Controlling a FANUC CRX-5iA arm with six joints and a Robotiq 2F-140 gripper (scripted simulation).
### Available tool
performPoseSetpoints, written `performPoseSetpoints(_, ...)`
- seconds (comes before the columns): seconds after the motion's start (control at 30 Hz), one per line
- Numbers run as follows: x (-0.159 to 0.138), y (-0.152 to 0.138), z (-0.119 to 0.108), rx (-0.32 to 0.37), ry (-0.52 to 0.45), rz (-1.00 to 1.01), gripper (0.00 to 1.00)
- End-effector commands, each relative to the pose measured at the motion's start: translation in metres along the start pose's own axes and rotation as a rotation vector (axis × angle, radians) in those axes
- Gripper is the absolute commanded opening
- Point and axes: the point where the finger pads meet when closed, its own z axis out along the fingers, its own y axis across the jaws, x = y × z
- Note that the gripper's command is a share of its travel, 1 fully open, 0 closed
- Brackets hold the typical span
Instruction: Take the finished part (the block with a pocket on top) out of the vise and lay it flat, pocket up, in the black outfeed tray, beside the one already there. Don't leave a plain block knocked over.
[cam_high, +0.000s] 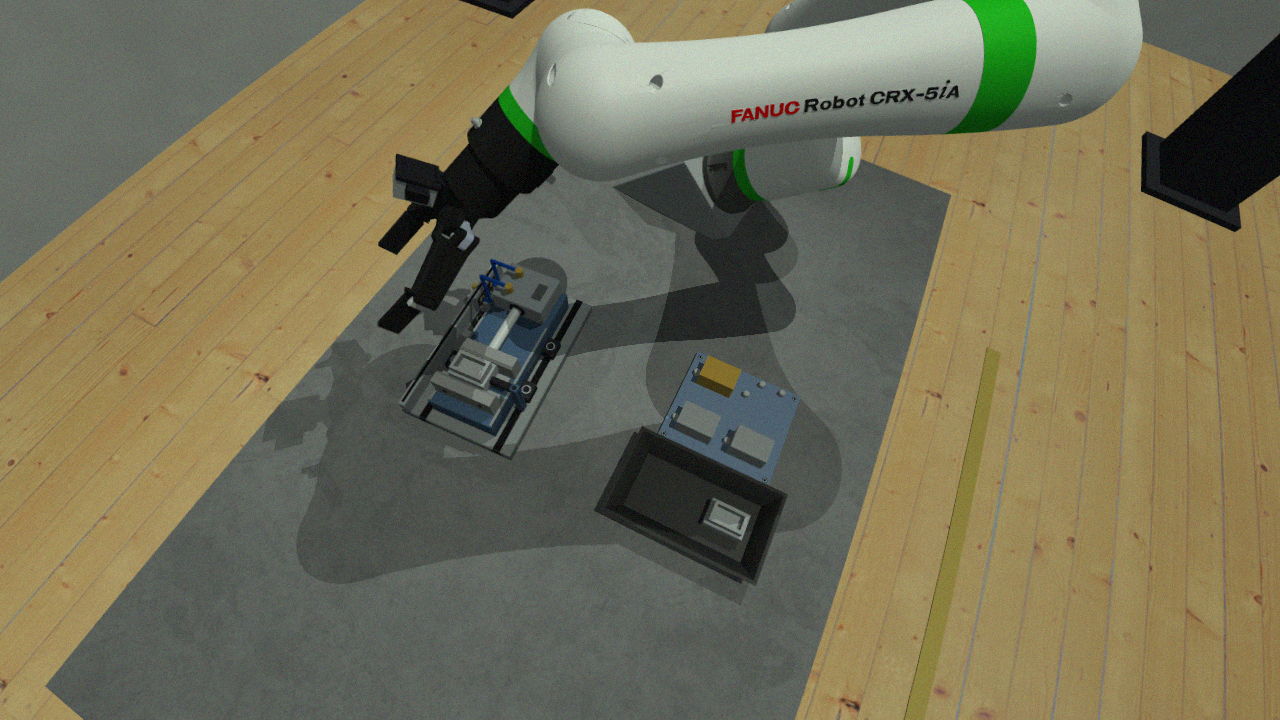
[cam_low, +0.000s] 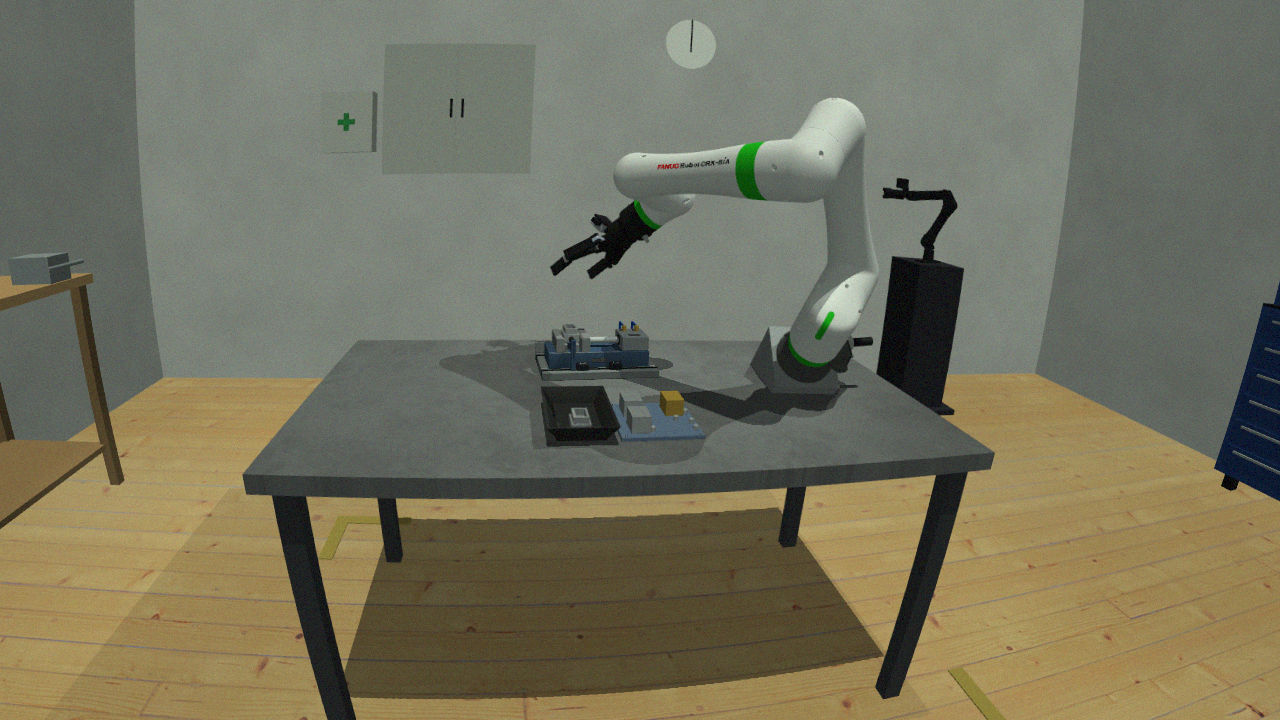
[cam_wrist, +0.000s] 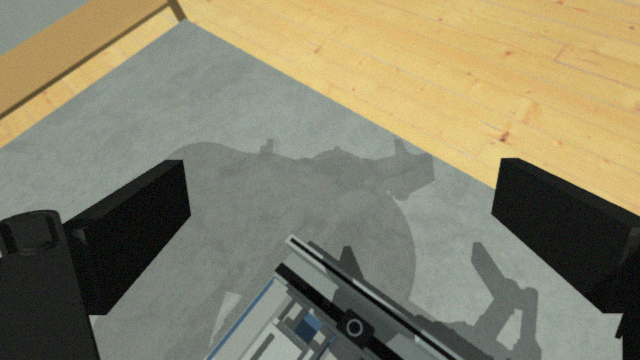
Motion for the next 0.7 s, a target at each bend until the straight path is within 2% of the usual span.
performPoseSetpoints(0.0,-0.007,-0.029,0.016,0.013,-0.141,0.086,1.00)
performPoseSetpoints(0.2,-0.018,-0.047,0.022,0.008,-0.247,0.154,1.00)
performPoseSetpoints(0.27,-0.025,-0.057,0.024,-0.006,-0.322,0.202,1.00)
performPoseSetpoints(0.4,-0.026,-0.058,0.024,-0.009,-0.332,0.208,1.00)
performPoseSetpoints(0.43,-0.035,-0.066,0.024,-0.039,-0.415,0.261,1.00)
performPoseSetpoints(0.6,-0.043,-0.072,0.022,-0.080,-0.492,0.312,1.00)
performPoseSetpoints(0.67,-0.049,-0.075,0.018,-0.124,-0.554,0.355,1.00)
